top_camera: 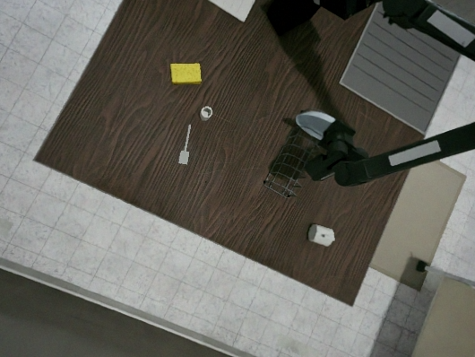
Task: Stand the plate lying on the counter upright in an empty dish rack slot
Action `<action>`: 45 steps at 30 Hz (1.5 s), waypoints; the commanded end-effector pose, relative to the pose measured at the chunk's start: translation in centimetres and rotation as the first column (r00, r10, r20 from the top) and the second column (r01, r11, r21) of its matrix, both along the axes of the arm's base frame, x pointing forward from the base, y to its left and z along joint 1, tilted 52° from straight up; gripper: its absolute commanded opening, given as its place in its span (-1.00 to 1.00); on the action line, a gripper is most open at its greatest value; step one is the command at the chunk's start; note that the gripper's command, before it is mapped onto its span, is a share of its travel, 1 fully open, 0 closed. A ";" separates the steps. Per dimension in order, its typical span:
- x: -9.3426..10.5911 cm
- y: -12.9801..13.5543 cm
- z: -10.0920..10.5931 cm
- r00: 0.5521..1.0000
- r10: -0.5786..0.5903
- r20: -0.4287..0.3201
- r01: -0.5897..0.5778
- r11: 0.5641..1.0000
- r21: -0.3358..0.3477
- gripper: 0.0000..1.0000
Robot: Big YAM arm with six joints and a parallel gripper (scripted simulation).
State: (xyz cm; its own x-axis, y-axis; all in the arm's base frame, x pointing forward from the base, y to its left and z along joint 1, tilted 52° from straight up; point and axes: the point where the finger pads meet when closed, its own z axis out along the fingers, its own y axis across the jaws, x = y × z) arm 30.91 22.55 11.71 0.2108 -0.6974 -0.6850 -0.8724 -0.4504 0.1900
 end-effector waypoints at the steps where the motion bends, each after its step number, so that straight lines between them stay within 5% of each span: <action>1: 0.4 0.7 0.2 1.000 0.002 0.013 -0.002 1.000 -0.001 -1.00; 33: 0.6 0.5 0.4 1.000 -0.016 0.005 0.016 1.000 -0.001 -1.00; 45: 1.2 2.3 -1.9 1.000 -0.006 -0.005 0.006 1.000 -0.007 -1.00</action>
State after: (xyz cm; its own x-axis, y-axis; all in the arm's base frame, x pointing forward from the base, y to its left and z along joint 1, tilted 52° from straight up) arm 31.97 24.66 9.92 0.2157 -0.6957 -0.6852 -0.8715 -0.4537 0.1863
